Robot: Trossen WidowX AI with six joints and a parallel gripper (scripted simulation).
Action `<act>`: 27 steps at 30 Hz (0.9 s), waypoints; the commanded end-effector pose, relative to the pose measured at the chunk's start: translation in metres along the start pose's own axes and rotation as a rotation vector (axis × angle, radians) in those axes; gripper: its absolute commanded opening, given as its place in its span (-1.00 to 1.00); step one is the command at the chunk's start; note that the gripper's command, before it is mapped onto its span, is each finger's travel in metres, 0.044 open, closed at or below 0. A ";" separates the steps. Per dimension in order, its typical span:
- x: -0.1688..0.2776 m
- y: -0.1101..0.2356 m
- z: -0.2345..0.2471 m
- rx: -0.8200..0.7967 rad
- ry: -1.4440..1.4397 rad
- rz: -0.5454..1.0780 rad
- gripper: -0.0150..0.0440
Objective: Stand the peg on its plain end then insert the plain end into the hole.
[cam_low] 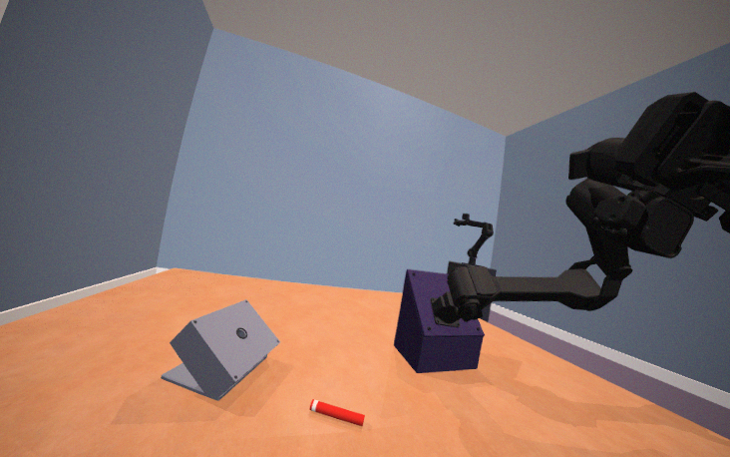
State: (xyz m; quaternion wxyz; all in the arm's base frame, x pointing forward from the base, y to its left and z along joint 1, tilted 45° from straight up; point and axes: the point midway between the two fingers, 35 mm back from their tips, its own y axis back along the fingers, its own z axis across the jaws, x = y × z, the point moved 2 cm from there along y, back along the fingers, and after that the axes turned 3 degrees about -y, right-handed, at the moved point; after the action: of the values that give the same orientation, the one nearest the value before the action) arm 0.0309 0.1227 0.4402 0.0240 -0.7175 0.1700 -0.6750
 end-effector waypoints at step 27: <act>-0.012 -0.015 0.102 -0.165 -0.939 0.065 1.00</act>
State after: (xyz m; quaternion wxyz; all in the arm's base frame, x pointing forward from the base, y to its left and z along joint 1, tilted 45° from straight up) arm 0.1202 0.1204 0.4284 0.0588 -0.9226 0.2072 -0.3200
